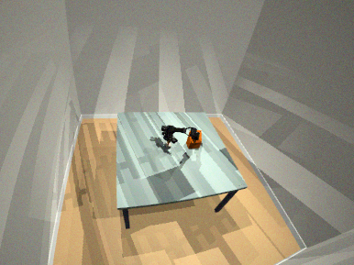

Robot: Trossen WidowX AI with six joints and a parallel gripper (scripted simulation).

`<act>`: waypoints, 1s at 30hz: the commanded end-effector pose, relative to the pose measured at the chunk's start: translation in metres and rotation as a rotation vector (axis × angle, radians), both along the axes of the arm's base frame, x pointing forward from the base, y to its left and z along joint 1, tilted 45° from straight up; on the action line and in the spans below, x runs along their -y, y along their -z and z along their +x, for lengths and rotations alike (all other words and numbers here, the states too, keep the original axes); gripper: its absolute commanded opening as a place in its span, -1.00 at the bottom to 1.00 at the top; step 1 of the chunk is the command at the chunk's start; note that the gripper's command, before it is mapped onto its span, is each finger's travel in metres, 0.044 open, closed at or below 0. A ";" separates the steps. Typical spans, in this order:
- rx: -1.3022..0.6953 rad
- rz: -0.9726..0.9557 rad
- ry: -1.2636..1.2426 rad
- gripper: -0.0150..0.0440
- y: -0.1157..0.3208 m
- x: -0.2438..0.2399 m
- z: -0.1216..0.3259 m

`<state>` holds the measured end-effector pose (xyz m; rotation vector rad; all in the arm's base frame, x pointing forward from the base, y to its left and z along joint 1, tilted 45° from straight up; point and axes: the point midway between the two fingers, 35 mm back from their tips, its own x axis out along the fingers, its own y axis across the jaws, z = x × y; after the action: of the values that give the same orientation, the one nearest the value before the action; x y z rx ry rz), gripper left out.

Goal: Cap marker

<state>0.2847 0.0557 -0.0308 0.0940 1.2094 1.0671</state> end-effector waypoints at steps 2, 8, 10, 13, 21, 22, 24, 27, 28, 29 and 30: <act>-0.004 0.003 0.005 -0.49 0.001 -0.002 -0.001; -0.002 0.001 0.001 -0.22 0.001 -0.001 -0.001; -0.002 0.001 0.001 -0.05 0.001 -0.001 -0.001; -0.002 0.001 0.001 0.22 0.001 -0.001 -0.001; -0.002 0.001 0.001 0.93 0.001 -0.001 -0.001; -0.002 0.001 0.001 1.00 0.001 -0.001 -0.001; -0.001 0.000 0.001 1.00 -0.001 0.001 0.000; -0.002 -0.005 0.002 1.00 -0.031 0.033 0.004; -0.002 -0.004 0.001 1.00 -0.042 0.044 0.003; -0.002 -0.003 0.001 1.00 -0.049 0.050 0.003; -0.002 -0.002 0.001 1.00 -0.052 0.053 0.002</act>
<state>0.2846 0.0214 0.0013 0.1057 1.2262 1.0705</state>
